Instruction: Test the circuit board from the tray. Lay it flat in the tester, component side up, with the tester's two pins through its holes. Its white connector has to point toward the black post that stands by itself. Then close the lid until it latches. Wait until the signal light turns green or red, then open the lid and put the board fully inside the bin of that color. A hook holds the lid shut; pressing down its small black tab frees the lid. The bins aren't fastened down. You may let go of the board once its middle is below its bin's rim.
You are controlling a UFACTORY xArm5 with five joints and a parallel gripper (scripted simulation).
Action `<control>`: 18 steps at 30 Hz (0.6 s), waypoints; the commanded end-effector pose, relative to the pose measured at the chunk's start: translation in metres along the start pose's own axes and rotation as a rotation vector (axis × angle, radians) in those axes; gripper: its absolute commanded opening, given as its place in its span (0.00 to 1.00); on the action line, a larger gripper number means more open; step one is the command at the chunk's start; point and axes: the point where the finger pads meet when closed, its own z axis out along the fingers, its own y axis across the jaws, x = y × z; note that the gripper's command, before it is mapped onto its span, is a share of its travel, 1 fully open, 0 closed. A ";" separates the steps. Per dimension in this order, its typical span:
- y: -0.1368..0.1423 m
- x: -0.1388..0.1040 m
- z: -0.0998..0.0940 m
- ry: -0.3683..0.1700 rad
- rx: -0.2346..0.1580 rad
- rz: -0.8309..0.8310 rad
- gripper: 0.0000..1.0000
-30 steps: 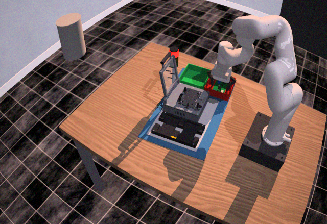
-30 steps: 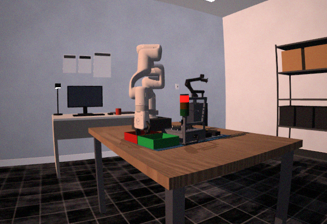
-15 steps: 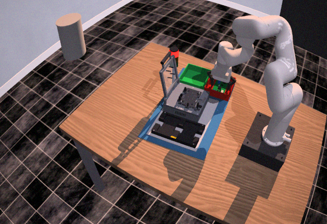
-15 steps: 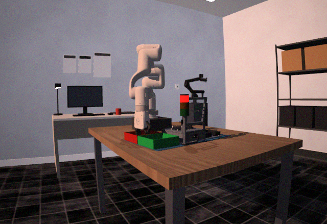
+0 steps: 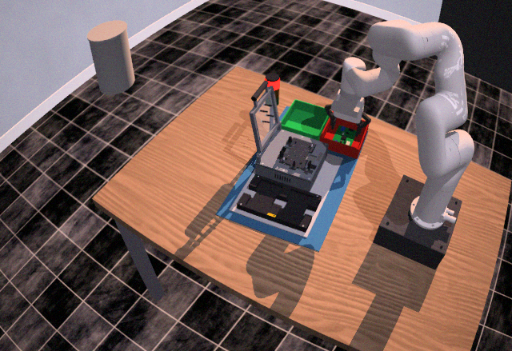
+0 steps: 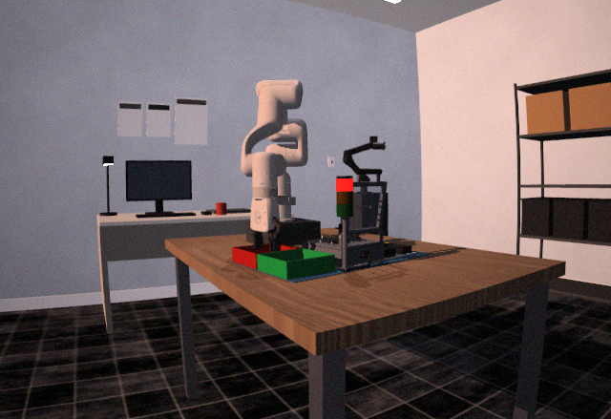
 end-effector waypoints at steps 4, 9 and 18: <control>0.001 -0.001 -0.048 -0.002 -0.002 0.000 1.00; 0.001 -0.001 -0.083 -0.002 -0.002 0.000 1.00; 0.000 -0.001 -0.110 -0.002 -0.002 0.000 1.00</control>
